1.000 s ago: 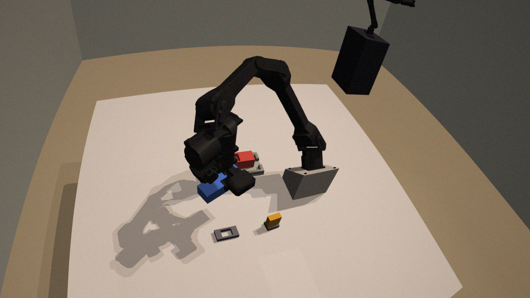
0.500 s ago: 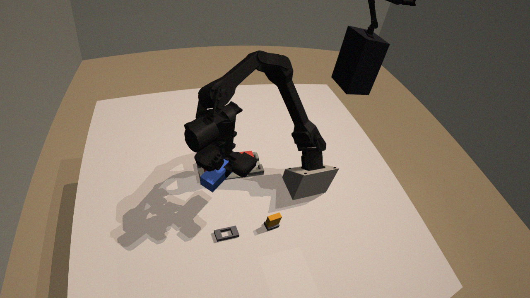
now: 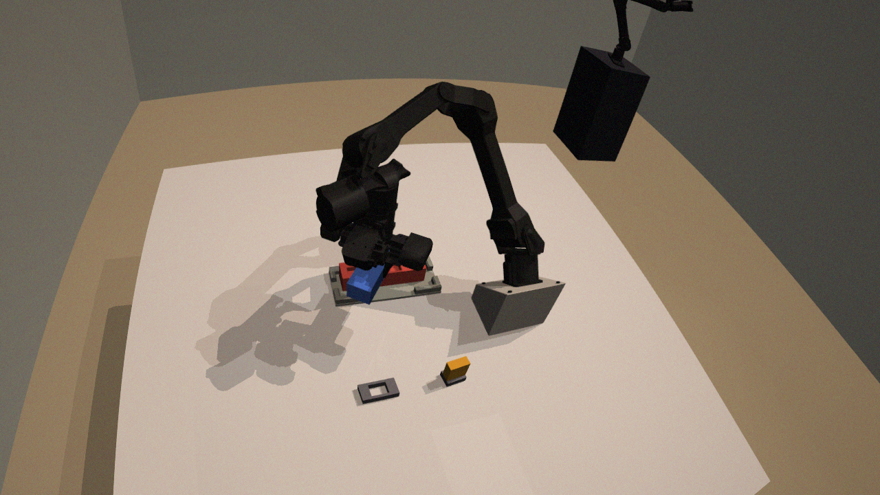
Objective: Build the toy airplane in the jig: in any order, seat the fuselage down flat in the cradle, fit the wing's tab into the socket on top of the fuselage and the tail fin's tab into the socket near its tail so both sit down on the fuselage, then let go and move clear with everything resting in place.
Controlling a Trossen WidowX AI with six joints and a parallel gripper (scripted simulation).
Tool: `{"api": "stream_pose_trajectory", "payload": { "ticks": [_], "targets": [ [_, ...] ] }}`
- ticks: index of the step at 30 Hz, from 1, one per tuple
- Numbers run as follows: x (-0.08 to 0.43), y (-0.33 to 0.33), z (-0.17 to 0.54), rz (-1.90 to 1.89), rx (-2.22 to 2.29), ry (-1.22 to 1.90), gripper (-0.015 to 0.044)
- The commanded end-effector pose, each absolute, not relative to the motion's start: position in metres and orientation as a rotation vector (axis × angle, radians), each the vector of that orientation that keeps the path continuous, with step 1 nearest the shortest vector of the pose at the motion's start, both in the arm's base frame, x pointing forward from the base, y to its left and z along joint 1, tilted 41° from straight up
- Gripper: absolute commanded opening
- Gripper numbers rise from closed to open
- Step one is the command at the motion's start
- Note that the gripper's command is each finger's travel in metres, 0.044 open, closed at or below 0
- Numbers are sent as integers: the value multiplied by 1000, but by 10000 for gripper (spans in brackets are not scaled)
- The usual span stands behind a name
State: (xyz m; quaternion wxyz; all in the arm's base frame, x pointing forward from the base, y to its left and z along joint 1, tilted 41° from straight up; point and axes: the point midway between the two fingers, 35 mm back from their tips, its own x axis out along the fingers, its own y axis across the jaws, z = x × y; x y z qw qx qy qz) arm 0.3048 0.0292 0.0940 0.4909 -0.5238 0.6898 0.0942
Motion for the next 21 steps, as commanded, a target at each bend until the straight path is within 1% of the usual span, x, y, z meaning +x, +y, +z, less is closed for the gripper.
{"api": "stream_pose_trajectory", "payload": {
  "ticks": [1,21],
  "targets": [
    [299,18,102,293,-1335,1670,0],
    [262,-32,121,585,-1590,1682,0]
  ]
}}
